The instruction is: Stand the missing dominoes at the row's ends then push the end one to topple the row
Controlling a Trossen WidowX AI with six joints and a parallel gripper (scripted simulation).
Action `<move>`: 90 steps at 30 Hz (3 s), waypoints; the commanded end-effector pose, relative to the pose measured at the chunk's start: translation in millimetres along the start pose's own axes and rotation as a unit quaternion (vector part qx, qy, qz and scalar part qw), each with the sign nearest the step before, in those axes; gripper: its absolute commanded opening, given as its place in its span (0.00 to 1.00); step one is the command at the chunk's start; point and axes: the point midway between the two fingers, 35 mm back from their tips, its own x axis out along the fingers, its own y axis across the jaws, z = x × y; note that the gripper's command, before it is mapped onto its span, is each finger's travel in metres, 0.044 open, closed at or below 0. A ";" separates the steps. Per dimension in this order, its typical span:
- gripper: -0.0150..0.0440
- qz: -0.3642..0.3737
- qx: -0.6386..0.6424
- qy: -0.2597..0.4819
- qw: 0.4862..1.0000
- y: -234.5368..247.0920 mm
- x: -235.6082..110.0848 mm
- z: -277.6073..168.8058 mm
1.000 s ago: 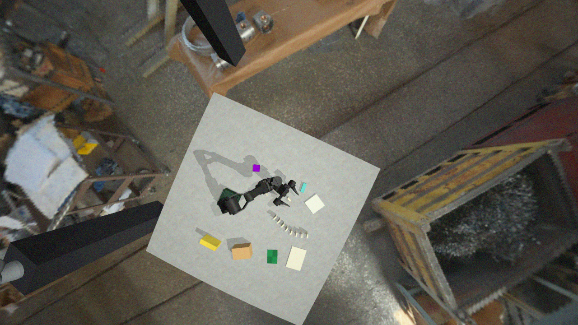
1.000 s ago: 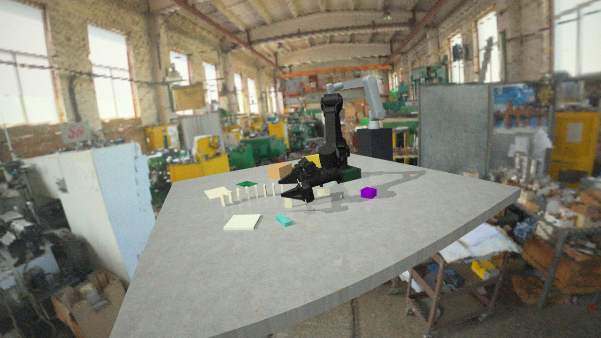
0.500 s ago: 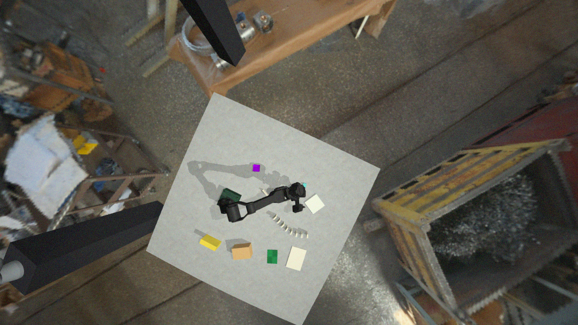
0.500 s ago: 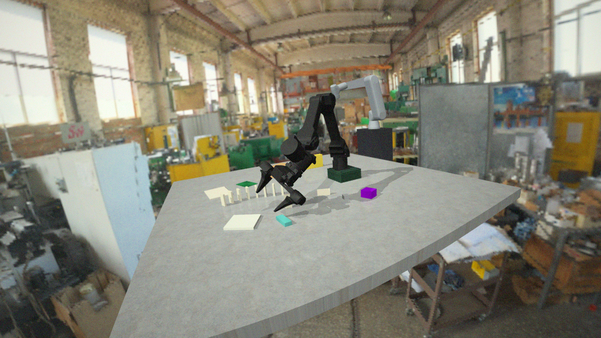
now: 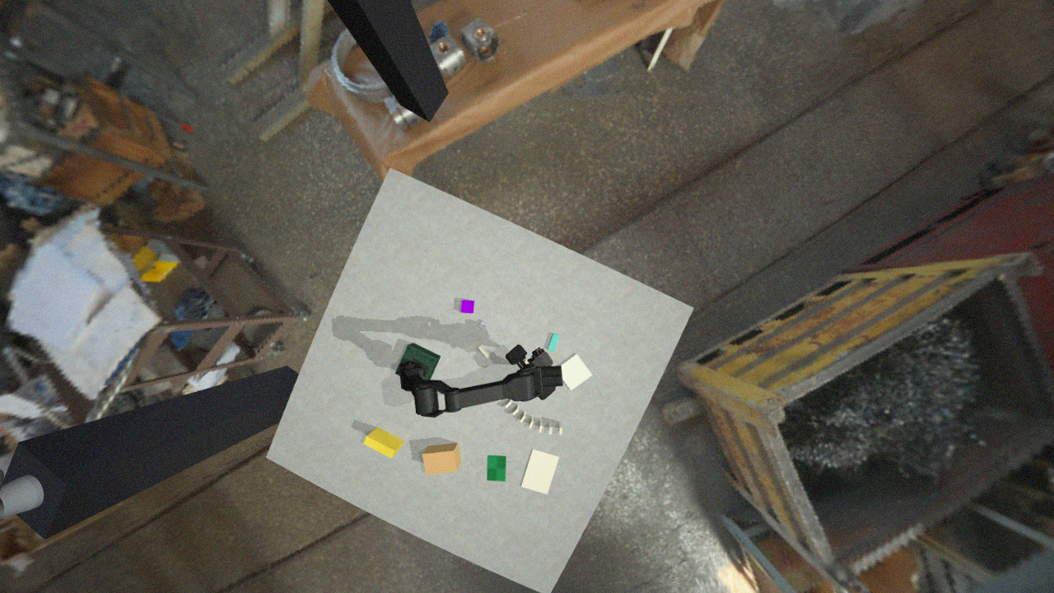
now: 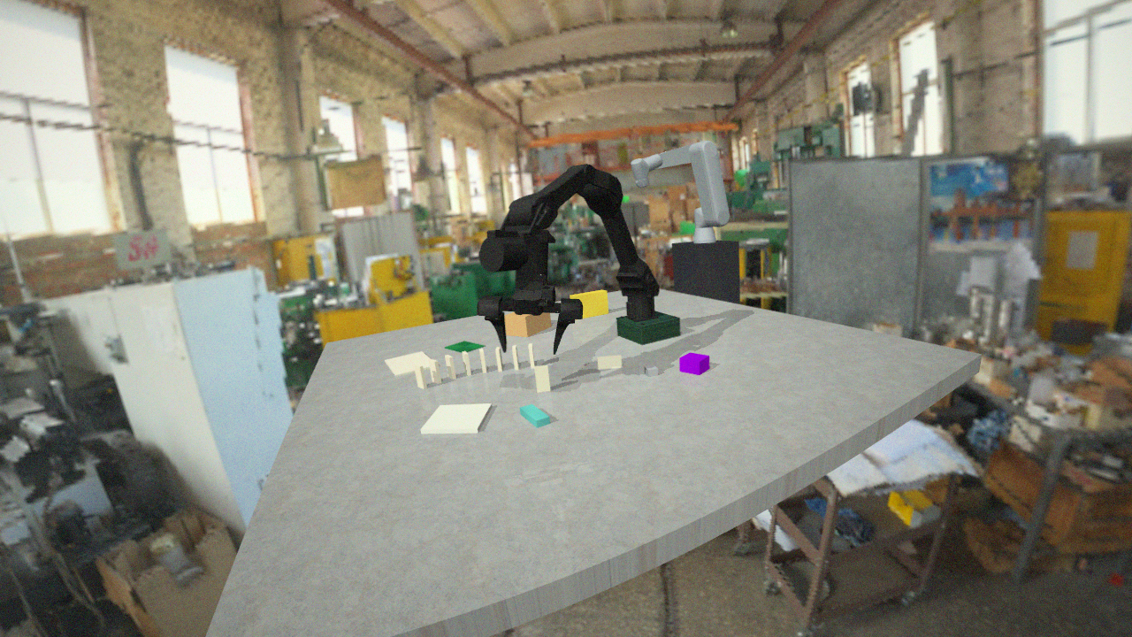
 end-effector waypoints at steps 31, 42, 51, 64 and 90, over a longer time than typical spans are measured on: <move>1.00 0.067 -0.030 0.005 0.997 20.8 55.8 -13.3; 0.51 0.067 -0.030 0.005 0.997 20.8 55.8 -13.3; 0.44 0.067 -0.030 0.005 0.997 20.8 55.8 -13.3; 0.44 0.065 -0.027 0.006 0.997 2.2 -75.5 -11.4; 0.44 0.040 0.686 0.054 0.724 9.5 -80.3 -166.7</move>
